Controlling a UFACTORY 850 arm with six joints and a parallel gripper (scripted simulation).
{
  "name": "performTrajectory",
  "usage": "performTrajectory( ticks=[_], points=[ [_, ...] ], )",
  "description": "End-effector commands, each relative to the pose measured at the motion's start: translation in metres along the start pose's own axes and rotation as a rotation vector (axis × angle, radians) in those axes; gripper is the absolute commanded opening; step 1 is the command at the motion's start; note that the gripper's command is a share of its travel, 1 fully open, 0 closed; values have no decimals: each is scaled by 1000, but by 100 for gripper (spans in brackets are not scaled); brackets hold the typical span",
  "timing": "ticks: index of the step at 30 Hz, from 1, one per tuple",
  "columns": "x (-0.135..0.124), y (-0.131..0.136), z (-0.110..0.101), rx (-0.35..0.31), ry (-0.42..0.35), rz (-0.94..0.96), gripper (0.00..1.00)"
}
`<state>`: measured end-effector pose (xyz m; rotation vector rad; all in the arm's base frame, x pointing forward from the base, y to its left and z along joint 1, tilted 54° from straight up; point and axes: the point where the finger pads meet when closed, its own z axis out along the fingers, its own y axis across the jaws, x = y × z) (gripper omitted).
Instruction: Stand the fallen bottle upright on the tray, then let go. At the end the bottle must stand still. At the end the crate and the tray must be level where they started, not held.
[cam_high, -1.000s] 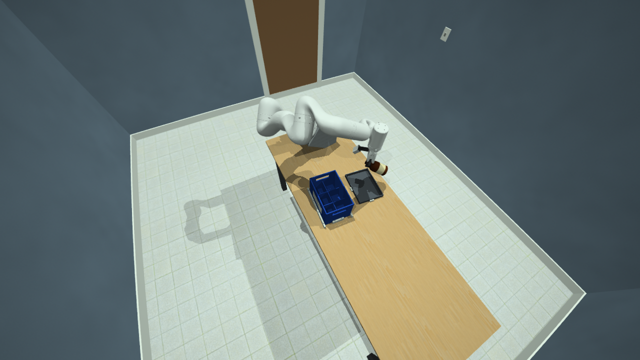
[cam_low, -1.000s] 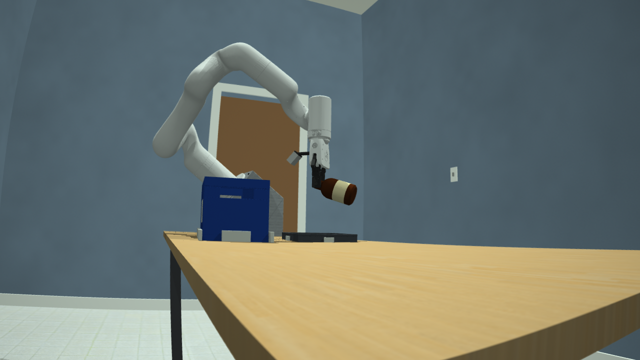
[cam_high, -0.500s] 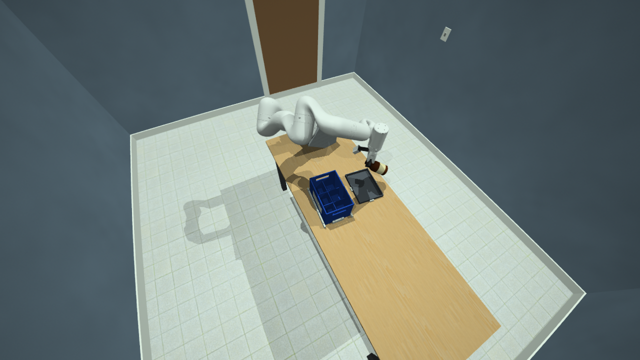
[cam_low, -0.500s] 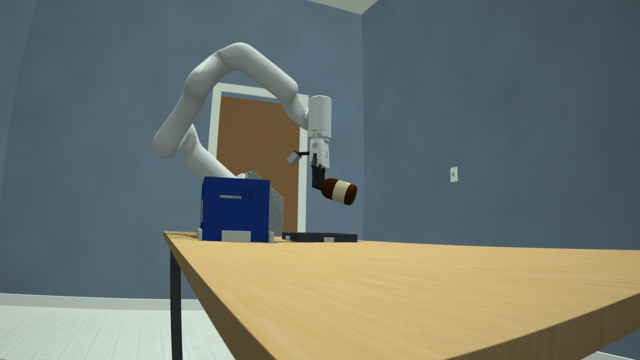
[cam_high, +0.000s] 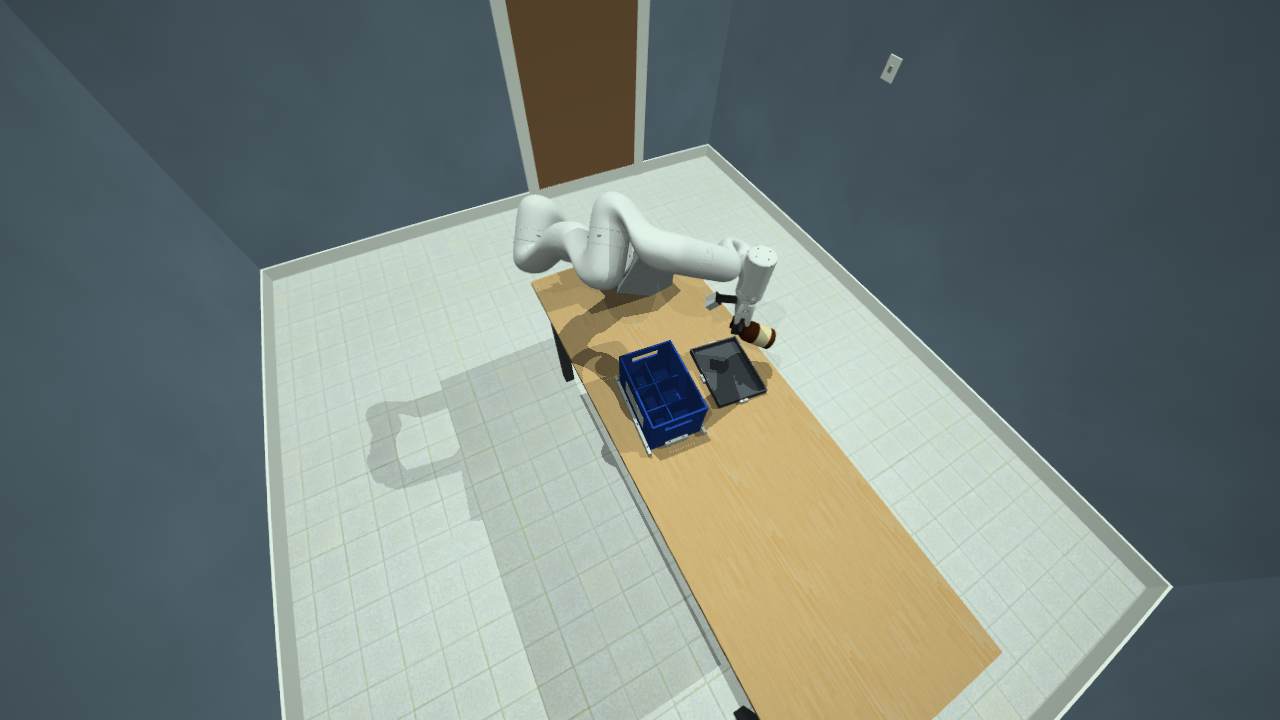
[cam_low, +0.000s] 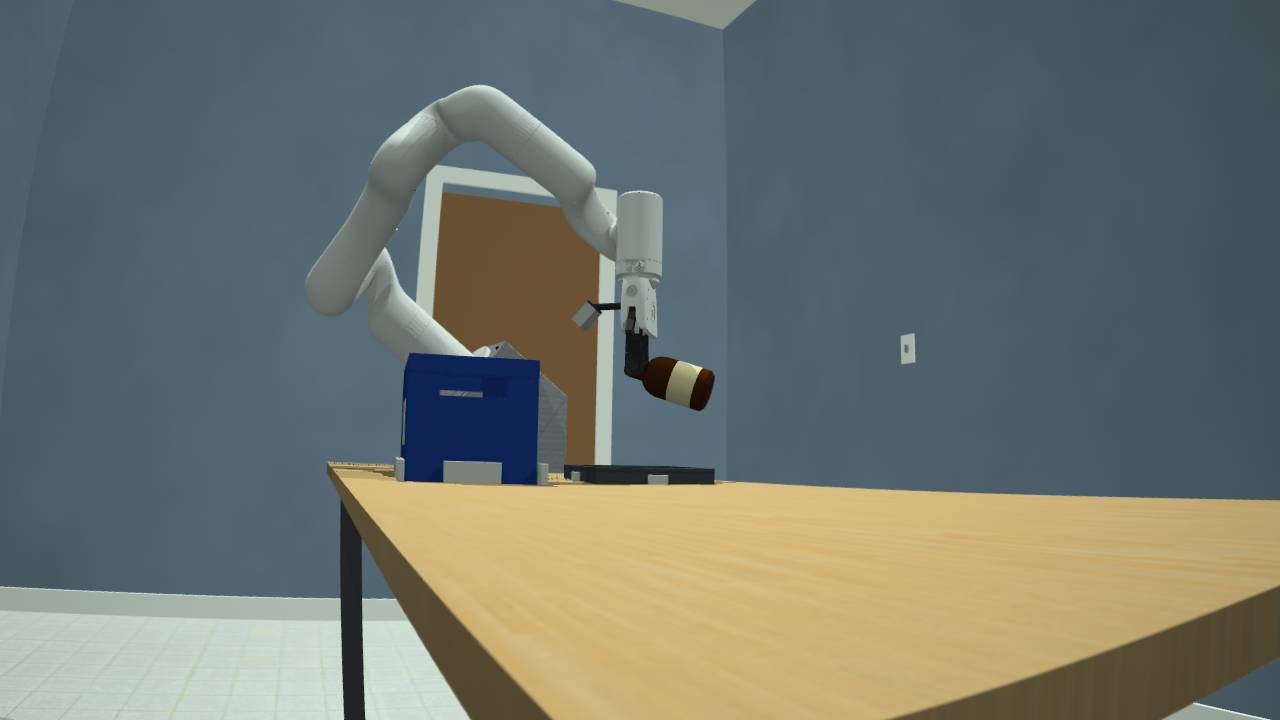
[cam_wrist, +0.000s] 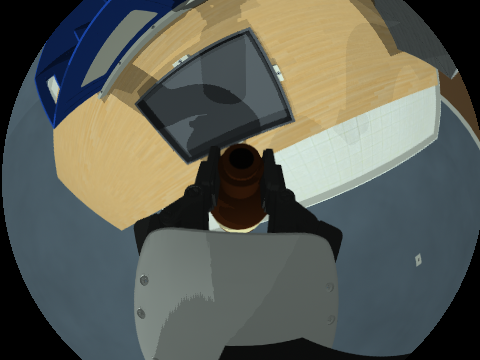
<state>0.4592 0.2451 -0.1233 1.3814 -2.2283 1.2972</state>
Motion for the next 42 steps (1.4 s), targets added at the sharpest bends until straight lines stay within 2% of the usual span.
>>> performTrajectory(
  ticks=[1, 12, 32, 42],
  points=[
    [-1, 0, -1, 0, -1, -75, 0],
    [-1, 0, -1, 0, -1, -180, 0],
    [-1, 0, -1, 0, -1, -195, 0],
    [-1, 0, -1, 0, -1, -273, 0]
  ],
)
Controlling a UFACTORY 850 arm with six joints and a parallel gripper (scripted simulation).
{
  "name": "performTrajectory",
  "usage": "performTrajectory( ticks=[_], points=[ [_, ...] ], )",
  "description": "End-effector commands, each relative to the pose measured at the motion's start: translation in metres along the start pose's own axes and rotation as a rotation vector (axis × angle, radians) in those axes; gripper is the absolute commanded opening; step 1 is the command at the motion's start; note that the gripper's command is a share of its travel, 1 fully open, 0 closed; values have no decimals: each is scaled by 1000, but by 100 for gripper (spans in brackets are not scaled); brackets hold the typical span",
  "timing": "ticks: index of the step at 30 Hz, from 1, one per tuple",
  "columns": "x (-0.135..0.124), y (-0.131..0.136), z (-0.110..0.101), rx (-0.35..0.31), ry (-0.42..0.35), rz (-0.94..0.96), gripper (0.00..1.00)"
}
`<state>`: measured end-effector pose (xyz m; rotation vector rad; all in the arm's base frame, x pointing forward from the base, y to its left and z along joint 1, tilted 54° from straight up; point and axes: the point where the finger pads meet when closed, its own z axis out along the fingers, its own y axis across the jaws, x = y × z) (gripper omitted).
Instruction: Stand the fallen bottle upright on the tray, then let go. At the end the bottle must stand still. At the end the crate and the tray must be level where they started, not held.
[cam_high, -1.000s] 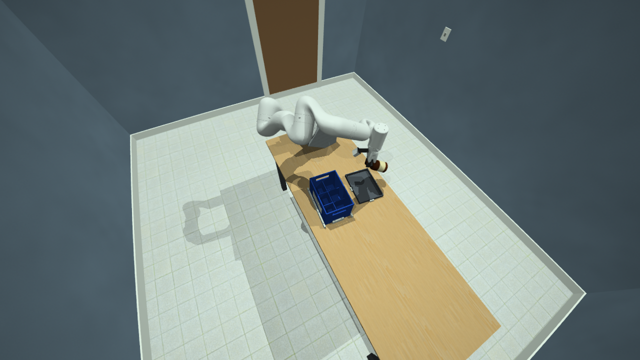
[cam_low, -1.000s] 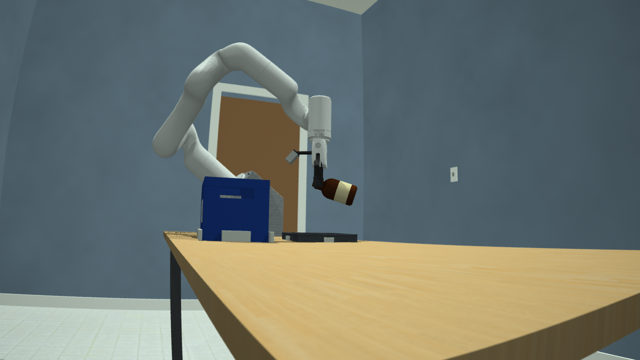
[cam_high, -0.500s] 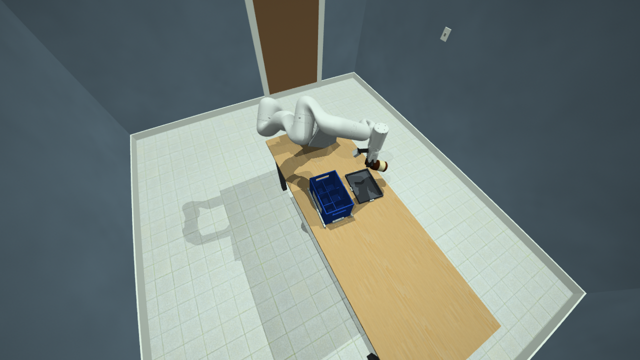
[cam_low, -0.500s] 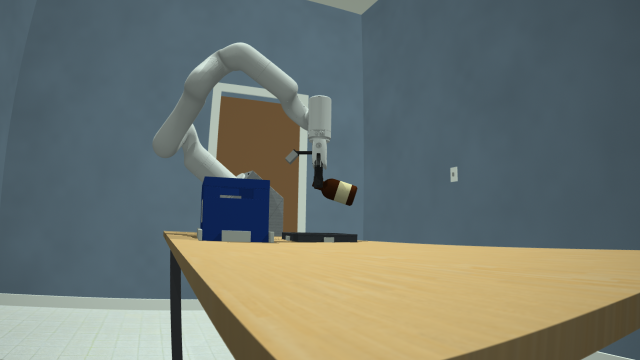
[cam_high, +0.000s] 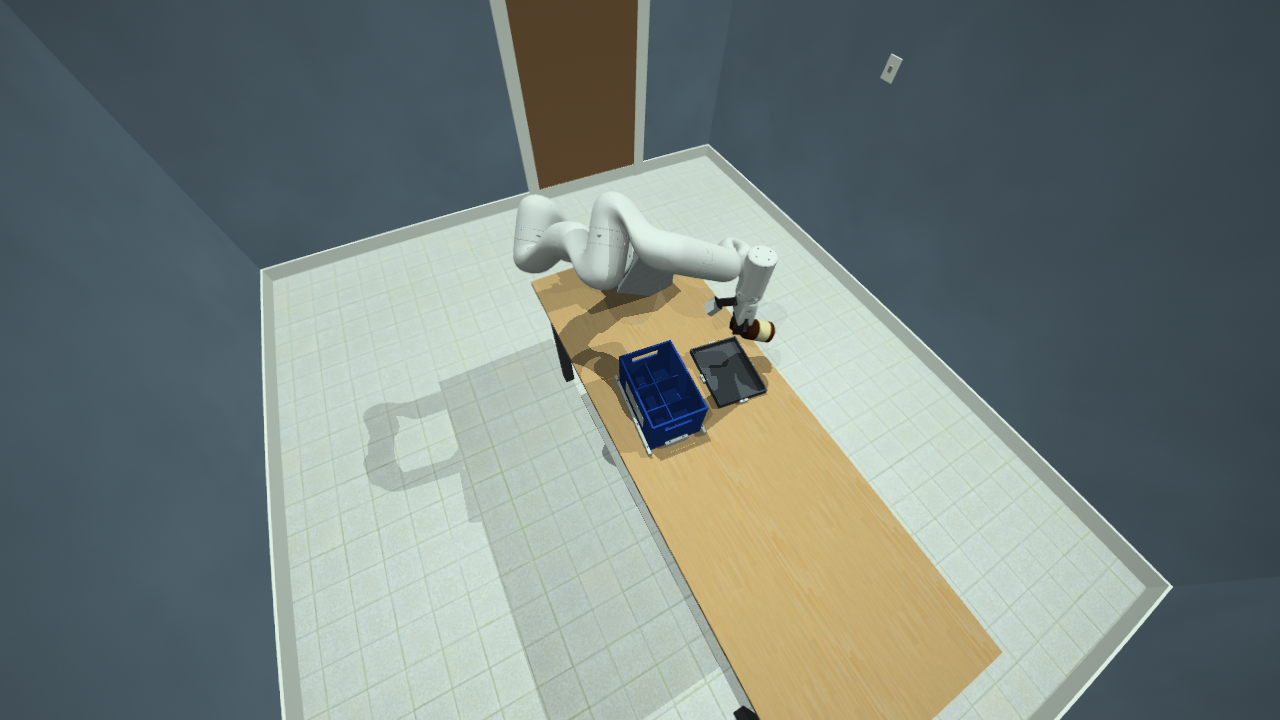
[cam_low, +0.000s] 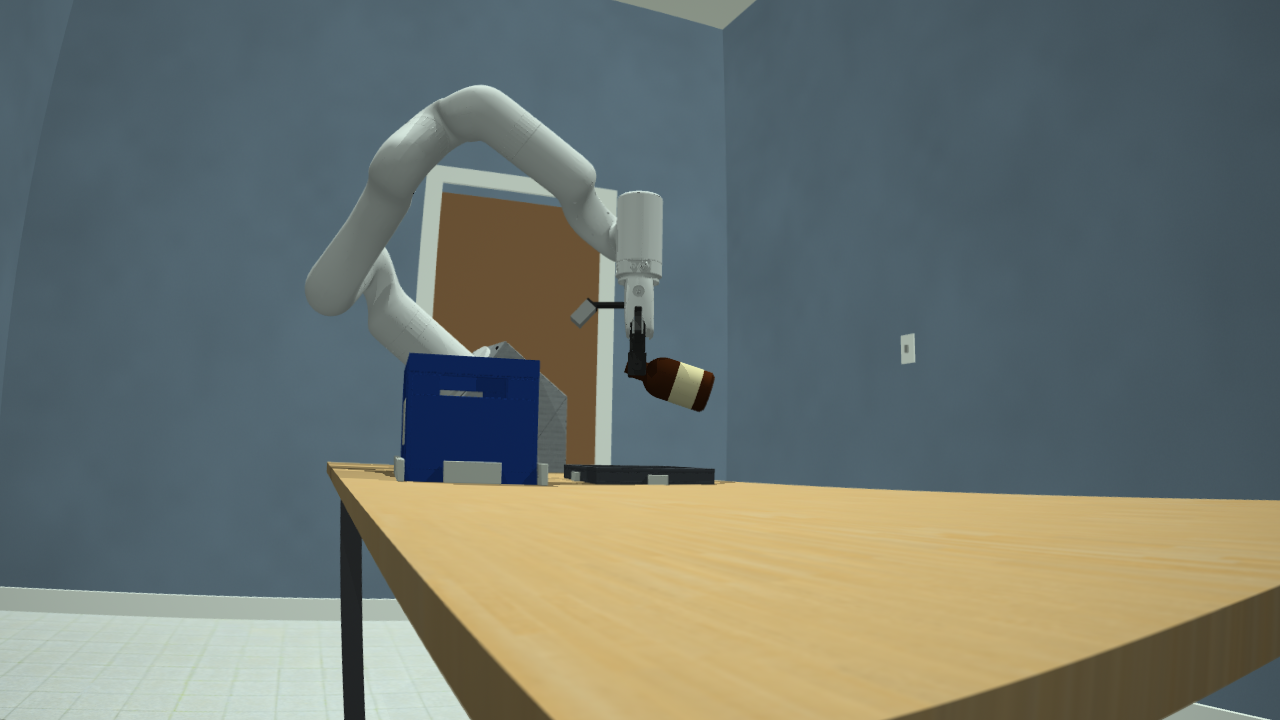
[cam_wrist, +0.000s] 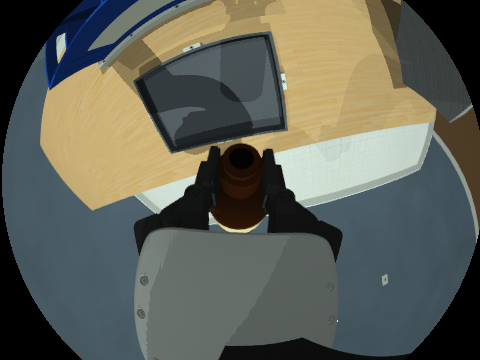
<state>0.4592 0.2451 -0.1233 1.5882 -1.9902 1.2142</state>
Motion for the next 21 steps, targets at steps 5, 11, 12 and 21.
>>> performTrajectory(
  ticks=[5, 11, 12, 21],
  points=[
    [-1, -1, -1, 0, -1, -115, 0],
    [-1, -1, -1, 0, -1, -191, 0],
    [-1, -1, -1, 0, -1, -199, 0],
    [-1, -1, -1, 0, -1, -214, 0]
  ],
)
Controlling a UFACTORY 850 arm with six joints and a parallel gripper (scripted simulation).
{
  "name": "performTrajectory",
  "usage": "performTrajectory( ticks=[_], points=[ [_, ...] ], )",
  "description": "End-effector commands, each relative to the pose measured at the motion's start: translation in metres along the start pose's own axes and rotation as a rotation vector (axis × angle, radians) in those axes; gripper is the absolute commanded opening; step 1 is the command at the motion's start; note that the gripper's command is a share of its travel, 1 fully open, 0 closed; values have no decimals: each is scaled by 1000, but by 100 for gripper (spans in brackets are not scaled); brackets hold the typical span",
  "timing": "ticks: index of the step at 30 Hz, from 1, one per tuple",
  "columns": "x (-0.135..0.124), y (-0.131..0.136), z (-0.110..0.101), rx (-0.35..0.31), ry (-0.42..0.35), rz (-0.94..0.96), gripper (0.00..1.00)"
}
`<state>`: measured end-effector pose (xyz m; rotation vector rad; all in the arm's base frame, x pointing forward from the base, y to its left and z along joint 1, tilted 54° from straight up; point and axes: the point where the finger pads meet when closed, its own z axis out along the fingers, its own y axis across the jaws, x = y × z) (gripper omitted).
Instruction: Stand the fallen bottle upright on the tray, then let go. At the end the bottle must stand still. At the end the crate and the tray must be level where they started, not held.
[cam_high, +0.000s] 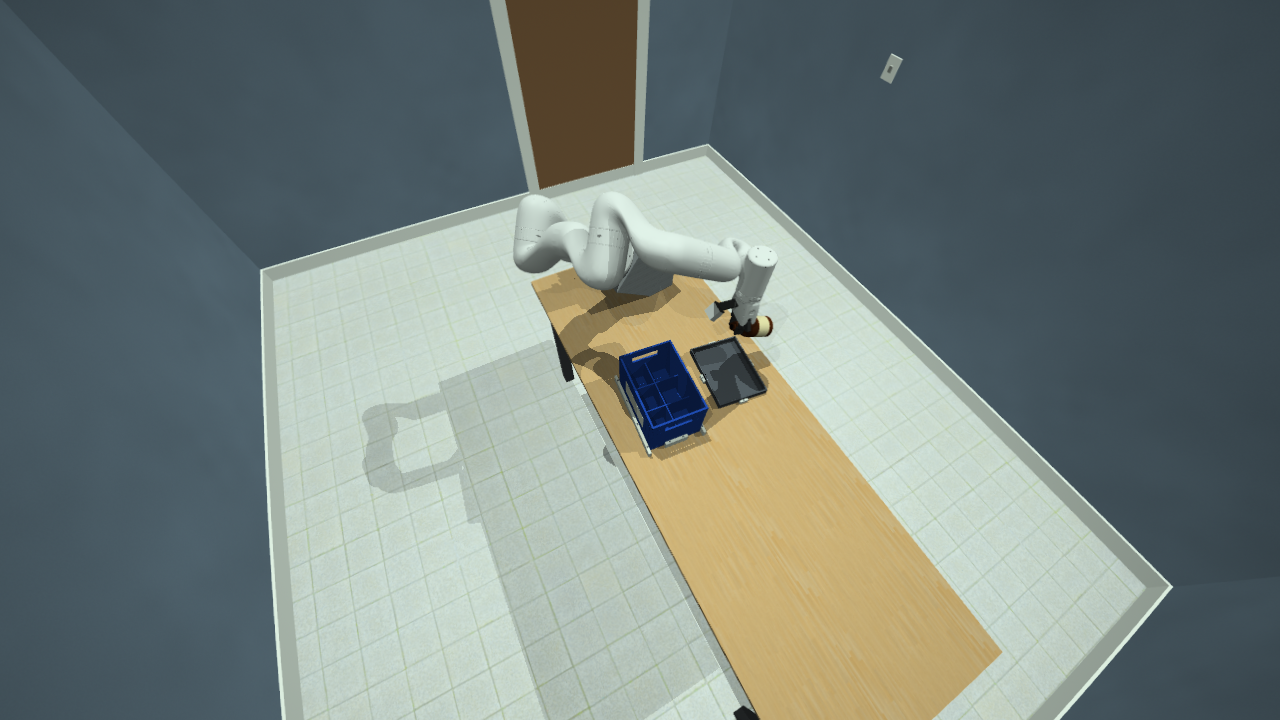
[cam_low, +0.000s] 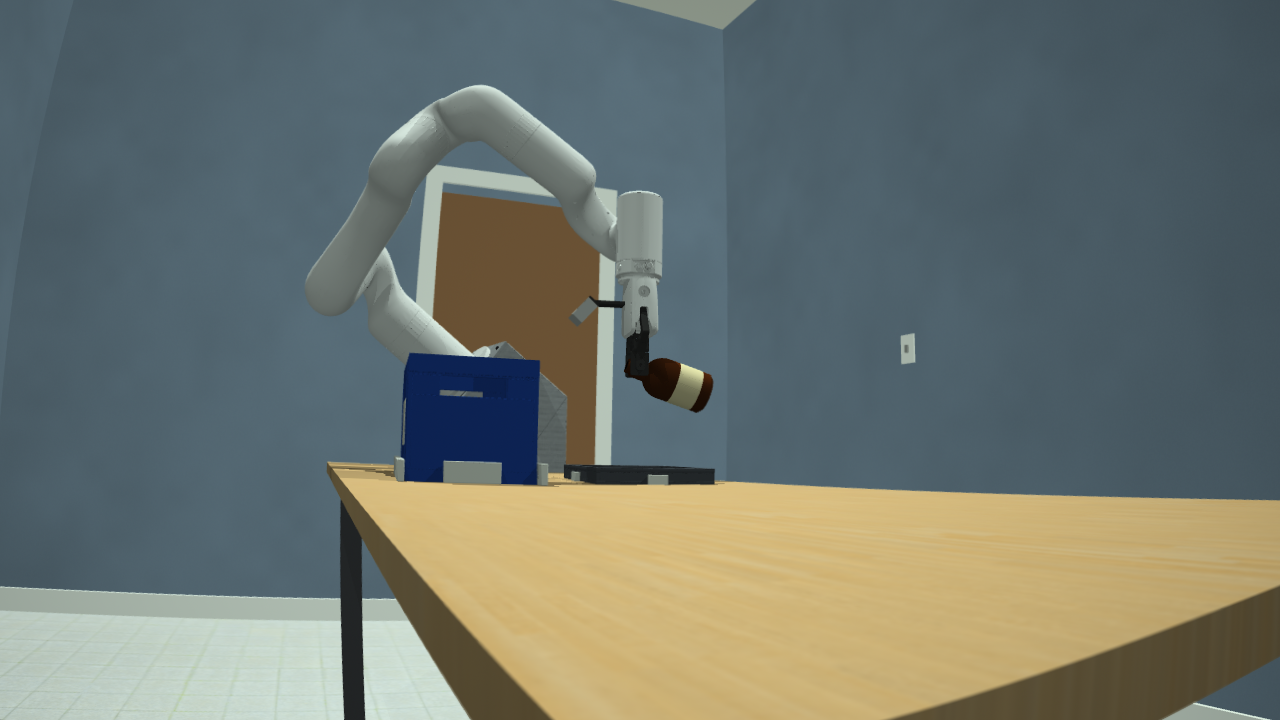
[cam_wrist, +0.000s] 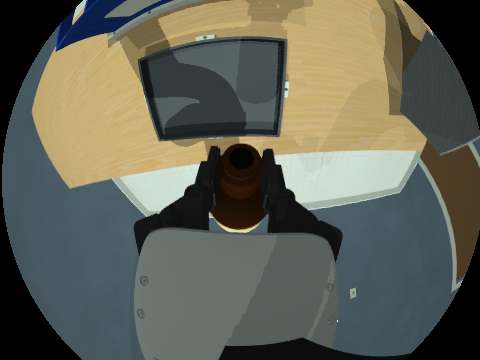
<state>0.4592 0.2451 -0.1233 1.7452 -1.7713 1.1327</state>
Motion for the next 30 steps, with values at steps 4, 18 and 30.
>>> performTrajectory(
  ticks=[4, 18, 30],
  points=[
    [0, -1, -1, 1, -1, -5, 0],
    [0, -1, -1, 1, -1, -37, 0],
    [0, -1, -1, 1, -1, -184, 0]
  ],
)
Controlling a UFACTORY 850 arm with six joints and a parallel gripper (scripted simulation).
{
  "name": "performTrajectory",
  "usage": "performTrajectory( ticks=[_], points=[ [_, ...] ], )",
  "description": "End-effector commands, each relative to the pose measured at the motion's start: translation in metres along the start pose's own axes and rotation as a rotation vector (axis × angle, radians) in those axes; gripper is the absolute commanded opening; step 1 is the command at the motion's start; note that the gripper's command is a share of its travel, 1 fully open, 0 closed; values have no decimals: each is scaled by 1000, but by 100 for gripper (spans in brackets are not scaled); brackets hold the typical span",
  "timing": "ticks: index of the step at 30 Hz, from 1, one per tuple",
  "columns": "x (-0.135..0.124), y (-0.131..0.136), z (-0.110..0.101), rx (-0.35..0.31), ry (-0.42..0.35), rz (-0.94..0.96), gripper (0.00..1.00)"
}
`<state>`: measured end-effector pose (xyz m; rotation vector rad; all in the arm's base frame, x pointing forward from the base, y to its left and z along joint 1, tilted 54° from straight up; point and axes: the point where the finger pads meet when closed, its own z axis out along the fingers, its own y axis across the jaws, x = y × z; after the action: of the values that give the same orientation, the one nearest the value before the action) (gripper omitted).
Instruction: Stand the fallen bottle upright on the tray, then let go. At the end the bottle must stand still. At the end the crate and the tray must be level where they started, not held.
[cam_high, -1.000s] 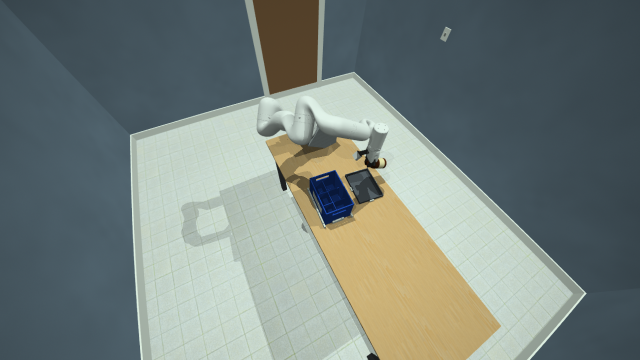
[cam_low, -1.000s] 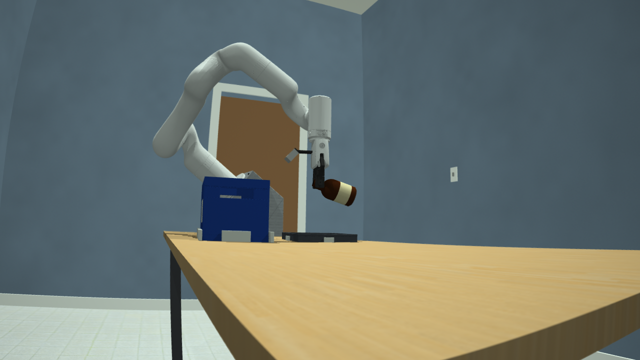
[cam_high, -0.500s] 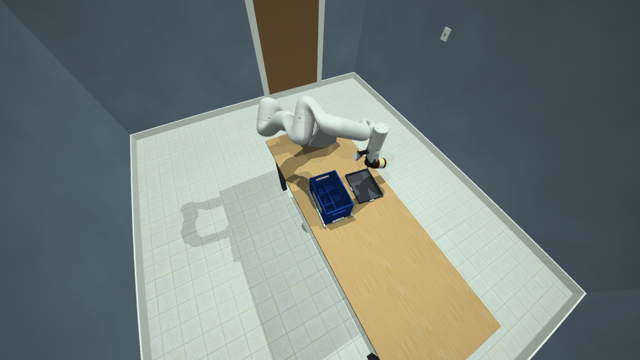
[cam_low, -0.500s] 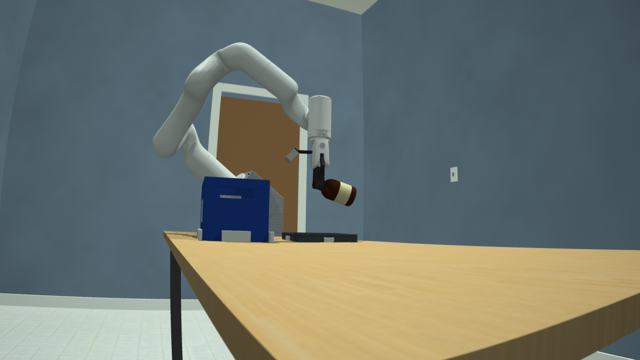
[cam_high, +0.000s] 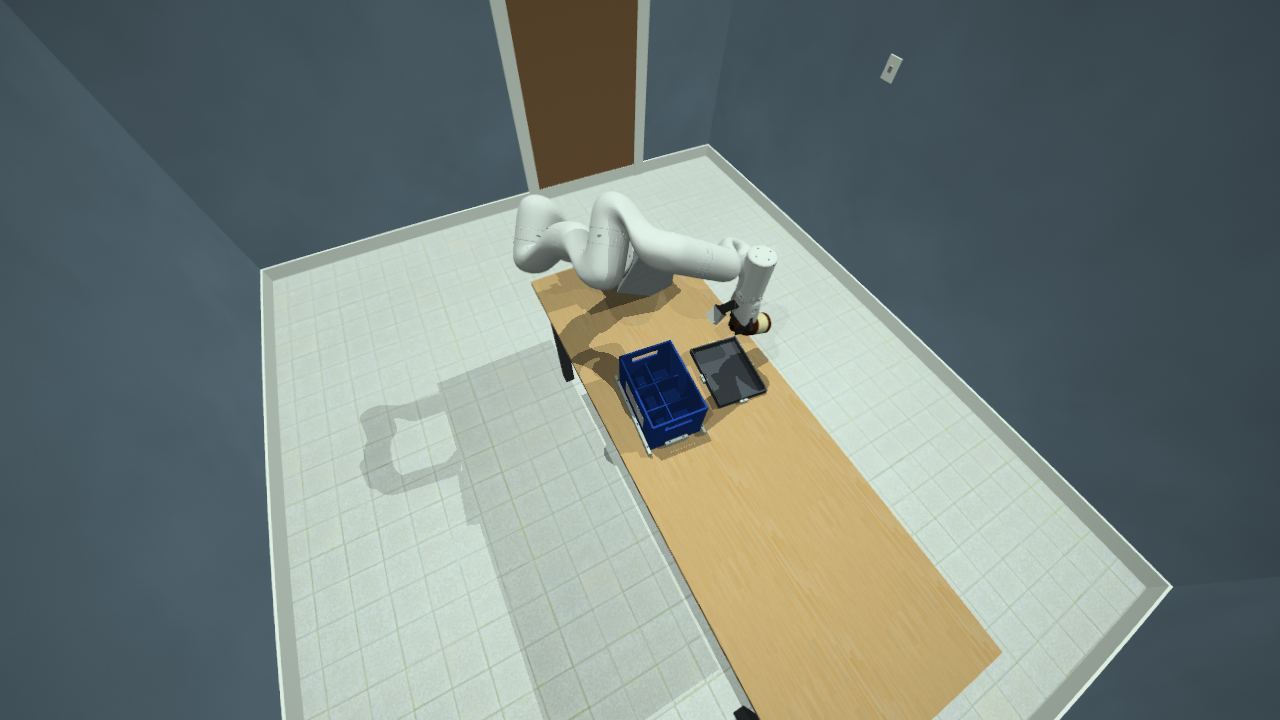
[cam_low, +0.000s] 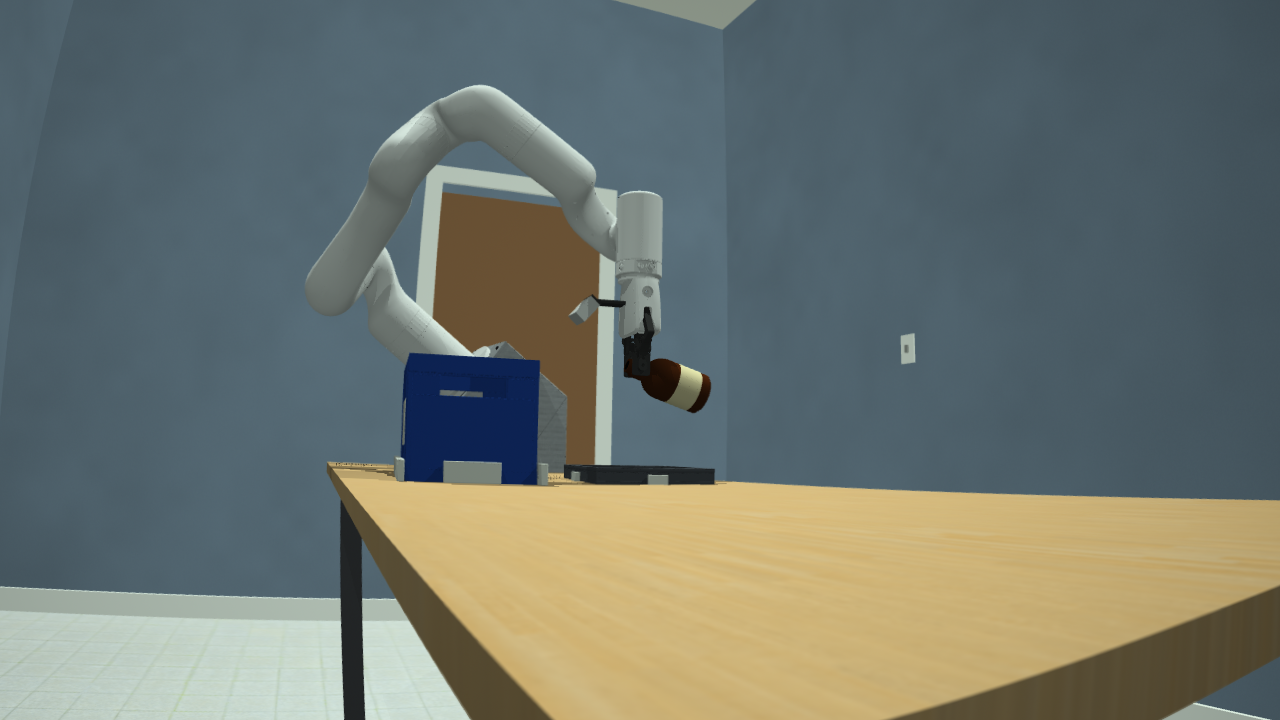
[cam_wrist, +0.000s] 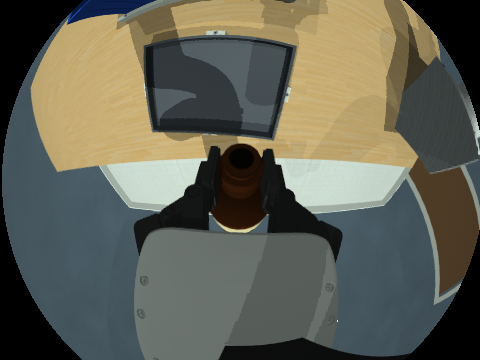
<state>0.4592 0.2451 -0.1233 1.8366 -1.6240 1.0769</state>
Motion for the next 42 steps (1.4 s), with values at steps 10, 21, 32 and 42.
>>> performTrajectory(
  ticks=[10, 21, 32, 42],
  points=[
    [0, -1, -1, -1, -1, -129, 0],
    [0, -1, -1, -1, -1, -130, 0],
    [0, -1, -1, -1, -1, -153, 0],
    [0, -1, -1, 0, -1, -293, 0]
  ],
)
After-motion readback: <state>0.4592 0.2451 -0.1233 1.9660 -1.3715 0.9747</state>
